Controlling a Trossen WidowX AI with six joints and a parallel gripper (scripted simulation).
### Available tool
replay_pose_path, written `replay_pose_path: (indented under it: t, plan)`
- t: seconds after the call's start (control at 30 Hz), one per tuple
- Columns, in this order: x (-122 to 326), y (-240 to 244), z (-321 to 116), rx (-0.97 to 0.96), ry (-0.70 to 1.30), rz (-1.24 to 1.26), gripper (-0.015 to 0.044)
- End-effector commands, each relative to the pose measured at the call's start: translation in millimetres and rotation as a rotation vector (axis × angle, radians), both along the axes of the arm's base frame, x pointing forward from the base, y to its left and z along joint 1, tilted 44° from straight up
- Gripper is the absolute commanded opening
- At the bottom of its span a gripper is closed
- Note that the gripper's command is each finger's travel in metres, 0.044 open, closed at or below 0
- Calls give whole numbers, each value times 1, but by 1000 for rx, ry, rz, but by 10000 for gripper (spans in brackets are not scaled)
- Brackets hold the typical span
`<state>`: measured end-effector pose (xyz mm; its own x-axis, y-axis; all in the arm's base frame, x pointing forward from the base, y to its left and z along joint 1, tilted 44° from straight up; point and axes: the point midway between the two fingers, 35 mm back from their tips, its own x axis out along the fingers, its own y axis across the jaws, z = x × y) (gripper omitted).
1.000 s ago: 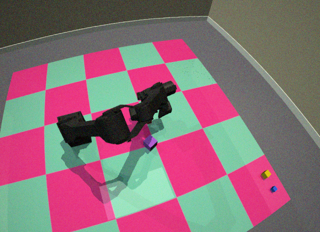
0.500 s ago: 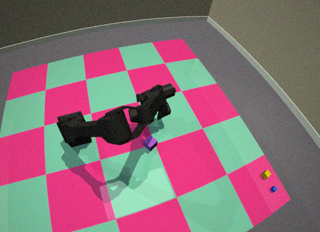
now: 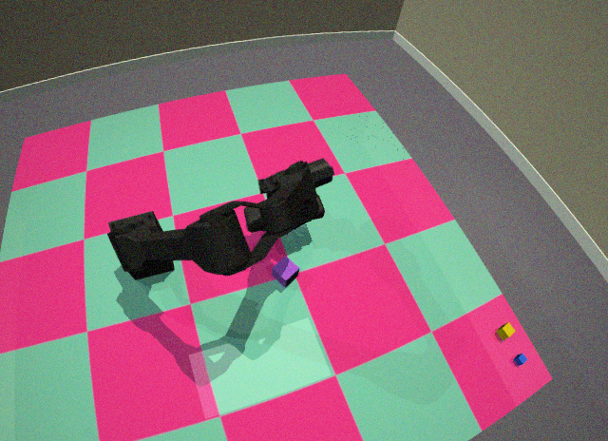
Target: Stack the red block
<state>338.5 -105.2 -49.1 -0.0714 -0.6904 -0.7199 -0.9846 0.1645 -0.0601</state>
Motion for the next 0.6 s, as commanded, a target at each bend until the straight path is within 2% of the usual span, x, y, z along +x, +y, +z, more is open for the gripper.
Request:
replay_pose_path:
  t: [0.0, 0.1, 0.37, 0.43, 0.57]
  plan:
    - [0, 0, 0, -3, 2, 1, 177]
    - [0, 0, 0, -3, 2, 1, 99]
    - [0, 0, 0, -3, 2, 1, 45]
    - [0, 2, 3, -3, 2, 1, 0]
    - [2, 14, 14, -2, 2, 1, 0]
